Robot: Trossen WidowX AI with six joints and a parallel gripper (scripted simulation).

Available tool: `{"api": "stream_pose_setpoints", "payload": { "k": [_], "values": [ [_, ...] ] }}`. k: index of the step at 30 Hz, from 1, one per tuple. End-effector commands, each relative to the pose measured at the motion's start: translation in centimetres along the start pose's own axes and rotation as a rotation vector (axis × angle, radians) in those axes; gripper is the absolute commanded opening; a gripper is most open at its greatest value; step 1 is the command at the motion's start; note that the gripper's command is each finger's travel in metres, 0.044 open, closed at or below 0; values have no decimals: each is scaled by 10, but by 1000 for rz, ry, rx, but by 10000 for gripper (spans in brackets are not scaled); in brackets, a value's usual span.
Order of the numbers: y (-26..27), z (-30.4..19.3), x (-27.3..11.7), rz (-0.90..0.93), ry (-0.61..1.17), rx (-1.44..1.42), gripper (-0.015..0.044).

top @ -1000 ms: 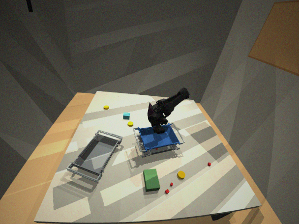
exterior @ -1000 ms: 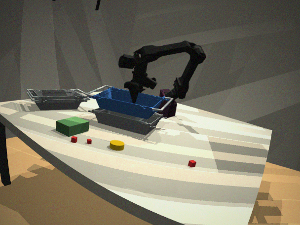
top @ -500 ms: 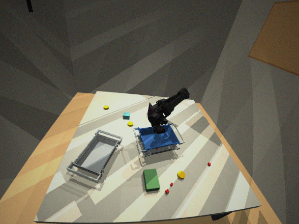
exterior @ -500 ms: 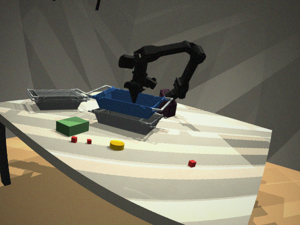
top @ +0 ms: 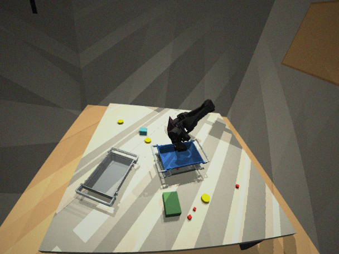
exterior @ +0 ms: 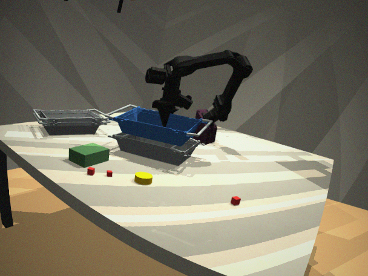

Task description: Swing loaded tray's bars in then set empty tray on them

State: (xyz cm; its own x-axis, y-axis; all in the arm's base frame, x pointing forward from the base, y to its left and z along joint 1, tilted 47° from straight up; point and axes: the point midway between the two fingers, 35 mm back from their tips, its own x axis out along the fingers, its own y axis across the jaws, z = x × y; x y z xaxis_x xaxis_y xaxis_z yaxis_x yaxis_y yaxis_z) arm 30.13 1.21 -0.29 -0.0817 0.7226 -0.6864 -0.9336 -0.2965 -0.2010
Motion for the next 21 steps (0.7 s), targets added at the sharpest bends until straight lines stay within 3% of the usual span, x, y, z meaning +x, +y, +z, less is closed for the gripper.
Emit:
{"api": "stream_pose_setpoints", "payload": {
  "k": [1,21],
  "values": [
    [2,3,4,22,-3,1,0],
    [4,3,13,22,-3,1,0]
  ]
}}
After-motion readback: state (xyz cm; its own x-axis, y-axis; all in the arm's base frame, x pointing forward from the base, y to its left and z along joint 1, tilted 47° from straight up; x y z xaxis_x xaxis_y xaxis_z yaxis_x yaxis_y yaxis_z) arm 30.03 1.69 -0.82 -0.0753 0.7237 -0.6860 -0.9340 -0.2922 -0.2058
